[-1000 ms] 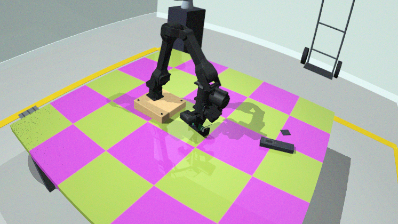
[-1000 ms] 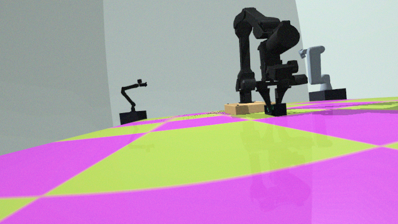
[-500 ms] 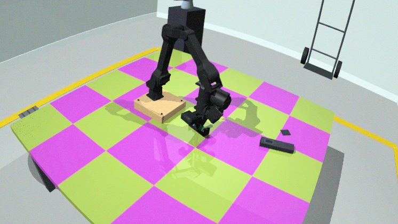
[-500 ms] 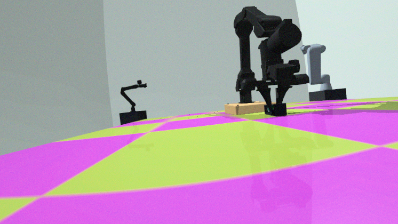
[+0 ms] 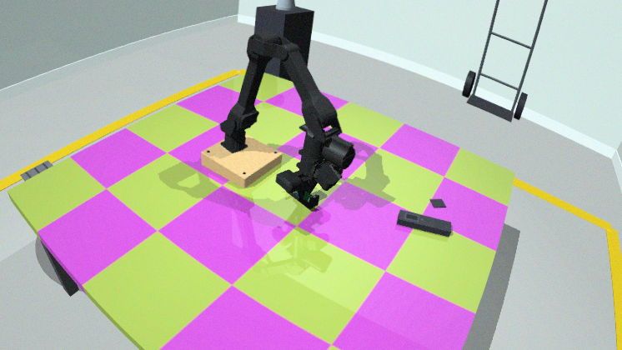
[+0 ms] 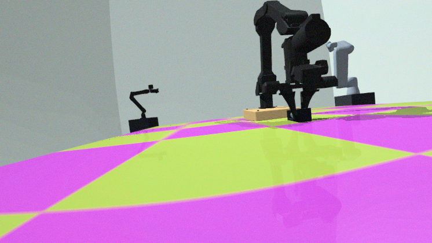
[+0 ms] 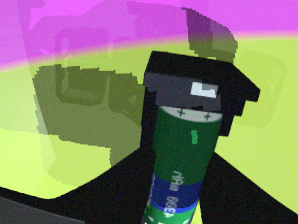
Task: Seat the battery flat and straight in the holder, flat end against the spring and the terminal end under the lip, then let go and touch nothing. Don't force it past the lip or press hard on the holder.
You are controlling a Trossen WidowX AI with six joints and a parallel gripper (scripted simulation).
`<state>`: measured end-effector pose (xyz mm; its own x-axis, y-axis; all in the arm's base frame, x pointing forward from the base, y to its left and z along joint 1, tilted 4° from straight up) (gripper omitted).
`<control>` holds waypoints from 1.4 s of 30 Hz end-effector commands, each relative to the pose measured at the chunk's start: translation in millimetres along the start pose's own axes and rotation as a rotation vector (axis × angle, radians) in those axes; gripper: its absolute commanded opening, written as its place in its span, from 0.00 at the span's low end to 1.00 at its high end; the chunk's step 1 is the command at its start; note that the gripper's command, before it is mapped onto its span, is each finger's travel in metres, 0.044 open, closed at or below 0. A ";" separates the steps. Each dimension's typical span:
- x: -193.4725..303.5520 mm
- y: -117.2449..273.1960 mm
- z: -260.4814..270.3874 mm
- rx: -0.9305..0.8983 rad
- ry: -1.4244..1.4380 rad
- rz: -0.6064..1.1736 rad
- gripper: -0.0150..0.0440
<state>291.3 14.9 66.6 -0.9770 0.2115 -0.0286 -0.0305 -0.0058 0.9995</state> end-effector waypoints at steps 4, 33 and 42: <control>-0.7 -0.8 0.1 0.000 0.004 0.001 0.38; 4.3 84.2 -2.6 0.000 0.000 0.002 1.00; 3.9 85.8 -2.4 0.000 0.000 0.002 1.00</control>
<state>284.2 12.9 151.4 -0.9758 0.2168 -0.0279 -0.0299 -0.0058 0.9995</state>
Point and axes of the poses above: the point midway between the two fingers, 35 mm back from their tips, its own y axis back along the fingers, its own z axis across the jaws, x = y × z, the point moved 4 cm from there along y, back along the fingers, and after that the axes turned 7 degrees about -y, right-handed, at the moved point
